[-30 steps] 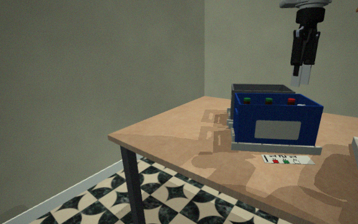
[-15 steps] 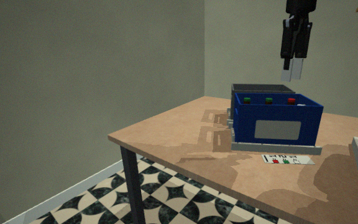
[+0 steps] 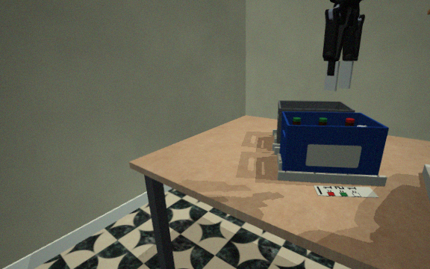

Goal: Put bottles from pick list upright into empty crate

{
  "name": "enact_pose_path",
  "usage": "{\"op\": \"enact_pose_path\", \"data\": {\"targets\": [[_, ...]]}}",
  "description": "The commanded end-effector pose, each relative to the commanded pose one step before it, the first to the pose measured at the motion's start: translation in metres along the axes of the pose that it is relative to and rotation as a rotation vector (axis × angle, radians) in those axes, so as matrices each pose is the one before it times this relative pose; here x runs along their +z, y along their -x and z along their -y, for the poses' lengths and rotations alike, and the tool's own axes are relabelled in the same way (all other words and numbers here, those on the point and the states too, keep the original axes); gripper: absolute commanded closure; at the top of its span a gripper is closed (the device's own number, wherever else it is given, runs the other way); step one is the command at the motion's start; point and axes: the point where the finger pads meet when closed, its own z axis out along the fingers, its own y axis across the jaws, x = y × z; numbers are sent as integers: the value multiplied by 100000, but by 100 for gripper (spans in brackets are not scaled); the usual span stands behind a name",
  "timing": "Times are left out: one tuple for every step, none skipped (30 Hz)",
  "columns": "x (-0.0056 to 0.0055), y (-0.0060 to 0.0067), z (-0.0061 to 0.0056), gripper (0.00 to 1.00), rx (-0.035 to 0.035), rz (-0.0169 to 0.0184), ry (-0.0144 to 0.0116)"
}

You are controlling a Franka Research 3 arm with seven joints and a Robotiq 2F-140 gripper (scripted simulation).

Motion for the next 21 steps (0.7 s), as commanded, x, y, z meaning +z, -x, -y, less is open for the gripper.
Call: {"op": "enact_pose_path", "data": {"targets": [[-466,119,1566,62,5209,1047,423],[-174,6,469,62,0,0,0],[0,0,0,62,0,0,0],[0,0,0,62,0,0,0],[-174,6,469,62,0,0,0],[-174,6,469,62,0,0,0],[-174,6,469,62,0,0,0],[-174,6,469,62,0,0,0],[-174,6,469,62,0,0,0],[-174,6,469,62,0,0,0],[-174,6,469,62,0,0,0],[-174,6,469,62,0,0,0],[-174,6,469,62,0,0,0],[-174,6,469,62,0,0,0],[-174,6,469,62,0,0,0],[-174,6,469,62,0,0,0],[-174,6,469,62,0,0,0],[-174,6,469,62,0,0,0],[-174,6,469,62,0,0,0],[0,0,0,62,0,0,0],[0,0,0,62,0,0,0]]}}
